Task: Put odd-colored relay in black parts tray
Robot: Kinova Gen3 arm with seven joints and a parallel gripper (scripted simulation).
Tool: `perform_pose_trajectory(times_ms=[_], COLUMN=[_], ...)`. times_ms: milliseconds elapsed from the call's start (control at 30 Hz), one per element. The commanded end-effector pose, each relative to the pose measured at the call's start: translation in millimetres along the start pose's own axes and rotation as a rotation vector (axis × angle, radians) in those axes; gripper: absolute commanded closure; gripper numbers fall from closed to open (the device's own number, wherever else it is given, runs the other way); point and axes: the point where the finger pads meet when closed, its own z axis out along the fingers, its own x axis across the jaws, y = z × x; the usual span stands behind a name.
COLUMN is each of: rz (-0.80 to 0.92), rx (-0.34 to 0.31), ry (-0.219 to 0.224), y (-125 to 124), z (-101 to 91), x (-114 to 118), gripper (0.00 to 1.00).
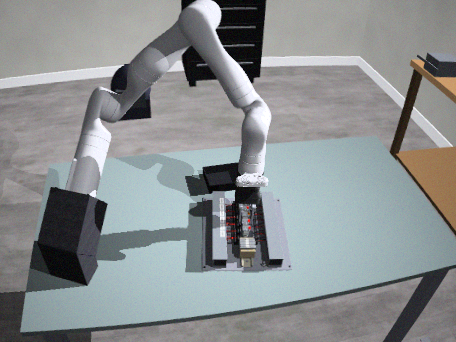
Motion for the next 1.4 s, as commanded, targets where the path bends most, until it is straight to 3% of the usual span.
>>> perform_pose_trajectory(times_ms=[0, 1367], rz=[0.000, 0.000], rx=[0.001, 0.001], ry=[0.001, 0.068], y=[-0.4, -0.4], z=[-0.8, -1.0], x=[-0.6, -2.5], gripper=[1.00, 1.00])
